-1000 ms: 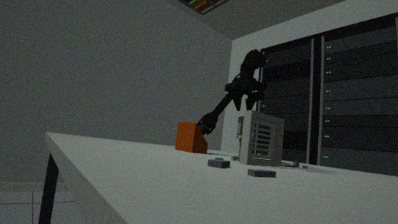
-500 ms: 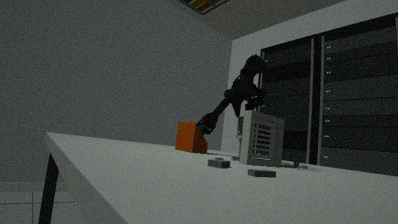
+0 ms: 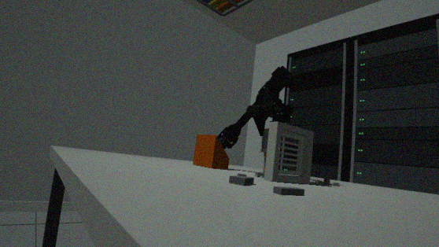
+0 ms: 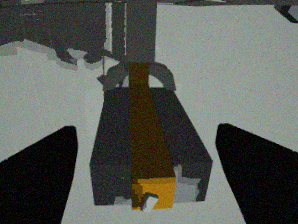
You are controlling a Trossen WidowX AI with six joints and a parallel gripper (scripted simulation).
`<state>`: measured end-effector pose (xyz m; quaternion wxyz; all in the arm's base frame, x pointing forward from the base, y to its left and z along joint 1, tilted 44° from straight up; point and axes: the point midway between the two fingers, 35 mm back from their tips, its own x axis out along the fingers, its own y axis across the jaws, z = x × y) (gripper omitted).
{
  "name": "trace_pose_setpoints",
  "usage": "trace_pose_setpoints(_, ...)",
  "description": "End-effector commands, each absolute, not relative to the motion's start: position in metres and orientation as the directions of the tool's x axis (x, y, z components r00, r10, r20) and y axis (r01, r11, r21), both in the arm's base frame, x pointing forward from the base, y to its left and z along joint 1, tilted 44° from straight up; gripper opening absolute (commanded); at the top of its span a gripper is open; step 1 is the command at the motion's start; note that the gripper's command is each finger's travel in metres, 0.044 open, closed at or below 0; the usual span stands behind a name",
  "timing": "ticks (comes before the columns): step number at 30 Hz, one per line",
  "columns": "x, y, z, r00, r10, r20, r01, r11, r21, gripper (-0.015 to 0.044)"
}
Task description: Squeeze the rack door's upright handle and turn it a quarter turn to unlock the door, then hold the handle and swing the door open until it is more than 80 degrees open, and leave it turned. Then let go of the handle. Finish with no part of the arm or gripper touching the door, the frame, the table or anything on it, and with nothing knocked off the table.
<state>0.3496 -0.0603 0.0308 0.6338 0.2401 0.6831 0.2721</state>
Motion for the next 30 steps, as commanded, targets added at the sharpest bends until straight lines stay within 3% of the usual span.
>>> trace_pose_setpoints(1, 0.3488, -0.0558, 0.0272, -0.080, 0.676, -0.733, -0.011, 0.734, 0.679, 0.0293)
trace_pose_setpoints(9, 0.3471, -0.0485, 0.0199, -0.084, 0.677, -0.732, -0.008, 0.734, 0.679, 0.0293)
trace_pose_setpoints(16, 0.3471, -0.0485, 0.0199, -0.084, 0.677, -0.732, -0.008, 0.734, 0.679, 0.0109)
trace_pose_setpoints(30, 0.3471, -0.0485, 0.0199, -0.084, 0.677, -0.732, -0.008, 0.734, 0.679, 0.0020)
